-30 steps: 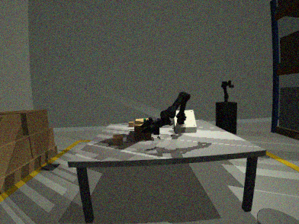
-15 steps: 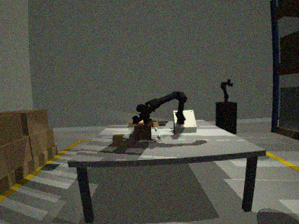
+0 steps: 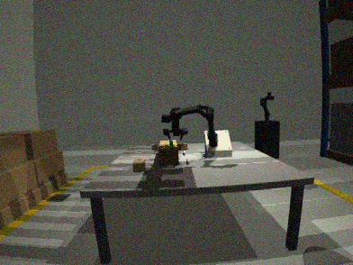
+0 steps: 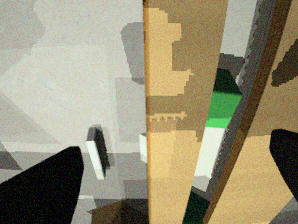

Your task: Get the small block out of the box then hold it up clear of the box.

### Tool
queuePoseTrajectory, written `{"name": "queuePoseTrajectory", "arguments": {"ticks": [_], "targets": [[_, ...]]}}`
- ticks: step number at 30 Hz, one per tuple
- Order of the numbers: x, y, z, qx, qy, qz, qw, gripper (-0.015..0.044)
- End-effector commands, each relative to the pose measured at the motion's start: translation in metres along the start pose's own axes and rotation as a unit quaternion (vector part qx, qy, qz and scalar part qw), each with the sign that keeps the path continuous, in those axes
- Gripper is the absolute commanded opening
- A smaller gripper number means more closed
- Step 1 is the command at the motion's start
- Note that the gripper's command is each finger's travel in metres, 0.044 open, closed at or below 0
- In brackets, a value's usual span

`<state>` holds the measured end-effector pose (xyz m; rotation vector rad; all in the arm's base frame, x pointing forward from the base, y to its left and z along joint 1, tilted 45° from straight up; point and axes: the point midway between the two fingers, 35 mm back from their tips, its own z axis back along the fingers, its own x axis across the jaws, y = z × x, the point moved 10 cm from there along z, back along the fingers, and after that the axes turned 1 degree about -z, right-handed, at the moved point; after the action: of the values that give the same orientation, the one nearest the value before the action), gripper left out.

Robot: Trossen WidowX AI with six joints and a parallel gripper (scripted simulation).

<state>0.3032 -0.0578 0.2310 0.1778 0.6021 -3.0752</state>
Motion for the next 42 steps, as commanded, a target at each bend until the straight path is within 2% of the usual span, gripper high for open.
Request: {"name": "queuePoseTrajectory", "arguments": {"ticks": [1,11,42], "targets": [[0.004,0.003,0.000,-0.023,-0.011,-0.026,0.999,0.0400],[0.004,0.001,-0.004,-0.023,-0.011,-0.026,0.999,0.0400],[0.007,-0.019,-0.050,-0.023,-0.010,-0.026,0.999,0.0400]]}}
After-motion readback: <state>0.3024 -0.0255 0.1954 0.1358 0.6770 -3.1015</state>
